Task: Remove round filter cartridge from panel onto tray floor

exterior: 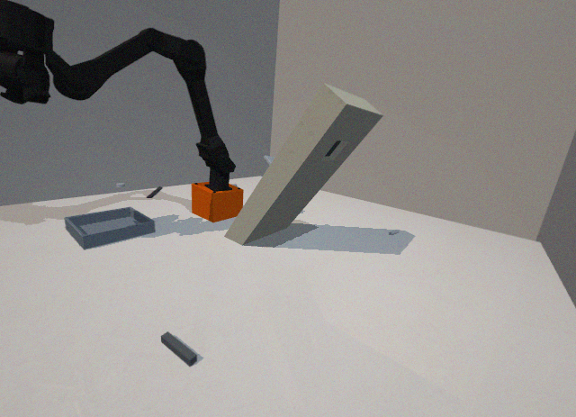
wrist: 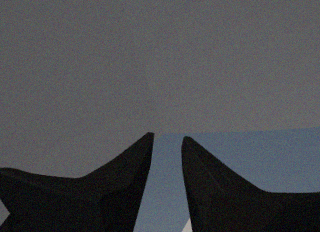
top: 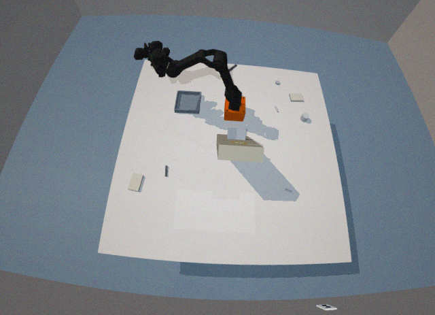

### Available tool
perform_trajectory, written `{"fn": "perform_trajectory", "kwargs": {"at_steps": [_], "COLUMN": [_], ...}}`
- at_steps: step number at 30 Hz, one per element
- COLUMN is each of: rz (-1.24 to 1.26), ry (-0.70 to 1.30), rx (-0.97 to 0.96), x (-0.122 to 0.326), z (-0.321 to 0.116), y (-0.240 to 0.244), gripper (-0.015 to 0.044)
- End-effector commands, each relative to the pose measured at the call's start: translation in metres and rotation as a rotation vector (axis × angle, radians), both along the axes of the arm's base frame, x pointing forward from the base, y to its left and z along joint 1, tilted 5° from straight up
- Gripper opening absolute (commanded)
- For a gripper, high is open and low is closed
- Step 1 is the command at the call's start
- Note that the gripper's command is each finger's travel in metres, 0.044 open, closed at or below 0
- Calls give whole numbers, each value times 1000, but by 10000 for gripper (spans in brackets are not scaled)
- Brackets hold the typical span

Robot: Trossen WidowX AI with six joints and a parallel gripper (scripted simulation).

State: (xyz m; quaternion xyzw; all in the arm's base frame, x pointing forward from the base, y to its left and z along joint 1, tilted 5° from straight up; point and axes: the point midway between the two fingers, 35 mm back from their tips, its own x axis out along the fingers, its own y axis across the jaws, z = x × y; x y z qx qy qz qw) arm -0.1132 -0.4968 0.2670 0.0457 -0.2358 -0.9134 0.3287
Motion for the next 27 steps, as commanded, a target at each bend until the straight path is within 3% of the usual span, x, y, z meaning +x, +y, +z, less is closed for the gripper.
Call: {"fn": "perform_trajectory", "kwargs": {"at_steps": [1,14,27], "rz": [161,661,1379], "ry": [31,219,459], "rx": [67,280,406], "x": [56,222,381], "z": [11,41,49], "y": [-2,46,206], "gripper": [90,90,90]}}
